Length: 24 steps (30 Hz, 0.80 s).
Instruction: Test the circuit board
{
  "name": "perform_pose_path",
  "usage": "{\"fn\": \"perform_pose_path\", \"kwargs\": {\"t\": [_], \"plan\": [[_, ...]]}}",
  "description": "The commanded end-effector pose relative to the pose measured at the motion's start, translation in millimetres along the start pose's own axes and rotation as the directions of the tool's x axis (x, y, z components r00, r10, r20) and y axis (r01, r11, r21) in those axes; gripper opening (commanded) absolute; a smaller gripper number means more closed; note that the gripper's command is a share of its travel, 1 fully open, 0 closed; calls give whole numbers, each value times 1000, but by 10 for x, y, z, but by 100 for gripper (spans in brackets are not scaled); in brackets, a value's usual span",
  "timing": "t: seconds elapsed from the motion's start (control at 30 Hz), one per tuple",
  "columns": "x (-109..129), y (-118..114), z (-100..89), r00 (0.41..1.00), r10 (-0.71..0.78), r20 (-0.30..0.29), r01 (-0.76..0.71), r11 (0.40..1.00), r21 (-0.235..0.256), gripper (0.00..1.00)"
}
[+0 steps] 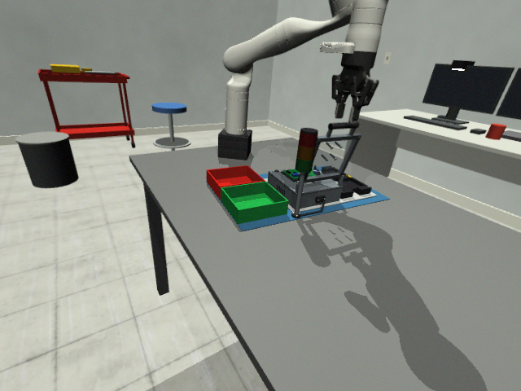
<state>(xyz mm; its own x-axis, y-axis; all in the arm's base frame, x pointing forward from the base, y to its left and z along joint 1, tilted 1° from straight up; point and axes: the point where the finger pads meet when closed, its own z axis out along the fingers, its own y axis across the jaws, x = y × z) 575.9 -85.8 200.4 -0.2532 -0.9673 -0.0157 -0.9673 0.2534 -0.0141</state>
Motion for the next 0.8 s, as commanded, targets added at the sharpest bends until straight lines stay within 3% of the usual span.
{"fn": "perform_pose_path", "kwargs": {"t": [0.0,0.3,0.77], "plan": [[-5,15,63,1000,2,-2,-2,1000,-5,50],[-4,15,223,1000,2,-2,-2,1000,-5,50],[-4,15,234,1000,2,-2,-2,1000,-5,50]]}}
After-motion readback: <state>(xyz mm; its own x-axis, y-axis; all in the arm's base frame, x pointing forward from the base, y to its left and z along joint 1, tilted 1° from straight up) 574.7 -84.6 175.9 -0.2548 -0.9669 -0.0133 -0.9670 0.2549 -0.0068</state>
